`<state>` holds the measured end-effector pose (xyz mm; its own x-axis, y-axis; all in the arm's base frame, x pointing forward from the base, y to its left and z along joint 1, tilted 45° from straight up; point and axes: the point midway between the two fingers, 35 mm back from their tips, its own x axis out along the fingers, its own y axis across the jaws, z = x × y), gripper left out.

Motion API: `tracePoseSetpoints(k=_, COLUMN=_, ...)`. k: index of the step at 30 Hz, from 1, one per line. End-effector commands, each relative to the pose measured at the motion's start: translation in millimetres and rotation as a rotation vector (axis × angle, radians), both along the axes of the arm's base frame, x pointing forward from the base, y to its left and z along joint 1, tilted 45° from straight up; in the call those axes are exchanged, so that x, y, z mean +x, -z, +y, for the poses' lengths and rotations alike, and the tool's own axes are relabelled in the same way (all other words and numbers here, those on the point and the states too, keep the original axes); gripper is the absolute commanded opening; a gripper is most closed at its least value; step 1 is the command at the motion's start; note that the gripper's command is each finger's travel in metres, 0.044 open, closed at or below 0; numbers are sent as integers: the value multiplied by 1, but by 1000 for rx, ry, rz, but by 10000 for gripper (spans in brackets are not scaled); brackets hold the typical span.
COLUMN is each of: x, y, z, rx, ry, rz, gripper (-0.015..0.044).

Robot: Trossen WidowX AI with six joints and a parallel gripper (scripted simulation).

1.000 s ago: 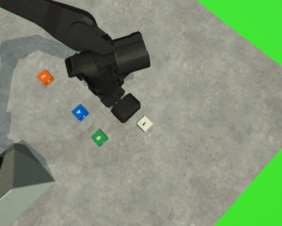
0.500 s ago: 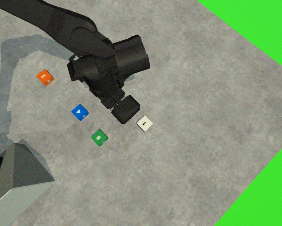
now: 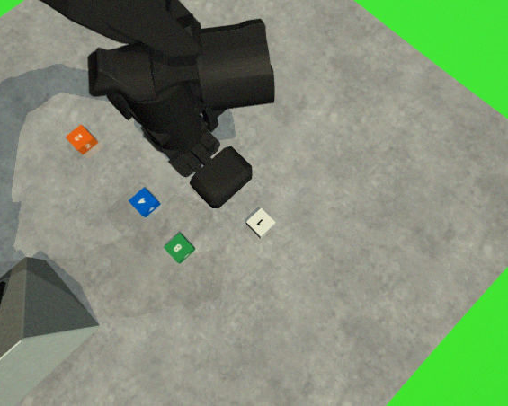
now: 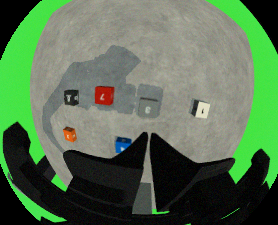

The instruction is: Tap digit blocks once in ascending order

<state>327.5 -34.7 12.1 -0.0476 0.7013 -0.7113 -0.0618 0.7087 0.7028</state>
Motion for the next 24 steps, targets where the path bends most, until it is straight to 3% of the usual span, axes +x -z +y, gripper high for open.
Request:
tracePoseSetpoints(k=1, x=-1, y=-18, z=-16, rx=-6, ry=-4, rz=-7, gripper=20)
tracePoseSetpoints(k=5, x=-7, y=-21, z=-15, rx=-6, ry=-4, rz=-7, gripper=20)
tracePoseSetpoints(k=13, x=-85, y=-49, z=9, rx=-5, ry=-4, rz=-2, gripper=20)
tracePoseSetpoints(k=19, x=-92, y=-50, z=11, rx=-5, ry=-4, rz=-2, gripper=20)
tracePoseSetpoints(k=24, x=-92, y=-8, z=51, rx=-6, ry=-3, rz=-2, gripper=20)
